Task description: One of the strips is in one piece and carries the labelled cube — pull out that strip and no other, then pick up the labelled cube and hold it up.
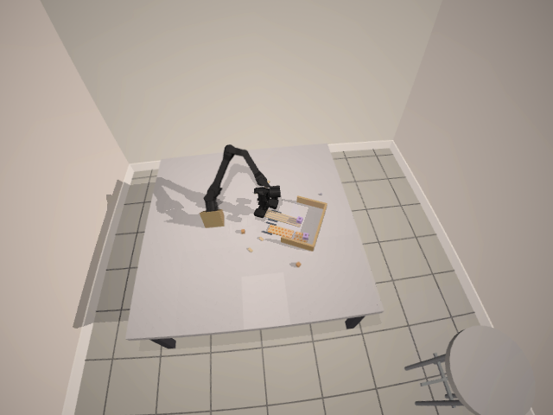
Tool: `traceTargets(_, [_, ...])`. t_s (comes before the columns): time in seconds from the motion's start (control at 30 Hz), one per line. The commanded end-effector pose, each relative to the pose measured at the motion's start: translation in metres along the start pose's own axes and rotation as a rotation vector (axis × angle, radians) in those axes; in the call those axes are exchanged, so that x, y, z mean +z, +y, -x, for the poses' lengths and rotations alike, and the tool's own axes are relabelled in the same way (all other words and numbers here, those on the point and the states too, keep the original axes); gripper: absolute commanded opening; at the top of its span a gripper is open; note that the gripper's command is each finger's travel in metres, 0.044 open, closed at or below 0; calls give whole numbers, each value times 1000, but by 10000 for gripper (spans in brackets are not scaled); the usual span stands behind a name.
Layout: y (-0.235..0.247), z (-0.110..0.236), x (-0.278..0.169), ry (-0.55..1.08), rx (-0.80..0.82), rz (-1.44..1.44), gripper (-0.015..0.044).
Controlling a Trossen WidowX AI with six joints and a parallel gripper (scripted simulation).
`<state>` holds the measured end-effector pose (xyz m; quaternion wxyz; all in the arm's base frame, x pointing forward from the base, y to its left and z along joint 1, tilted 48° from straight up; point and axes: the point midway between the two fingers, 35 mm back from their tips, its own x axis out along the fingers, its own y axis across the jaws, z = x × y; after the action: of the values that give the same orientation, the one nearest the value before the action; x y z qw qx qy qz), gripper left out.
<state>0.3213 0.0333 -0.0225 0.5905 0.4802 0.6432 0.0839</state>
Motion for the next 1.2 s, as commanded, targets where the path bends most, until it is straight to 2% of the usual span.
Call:
traceTargets(0.0, [-2,-6,-15,29,-4,-12,0])
traceTargets(1.17, [-3,-6,-63,31,-4,-14,0])
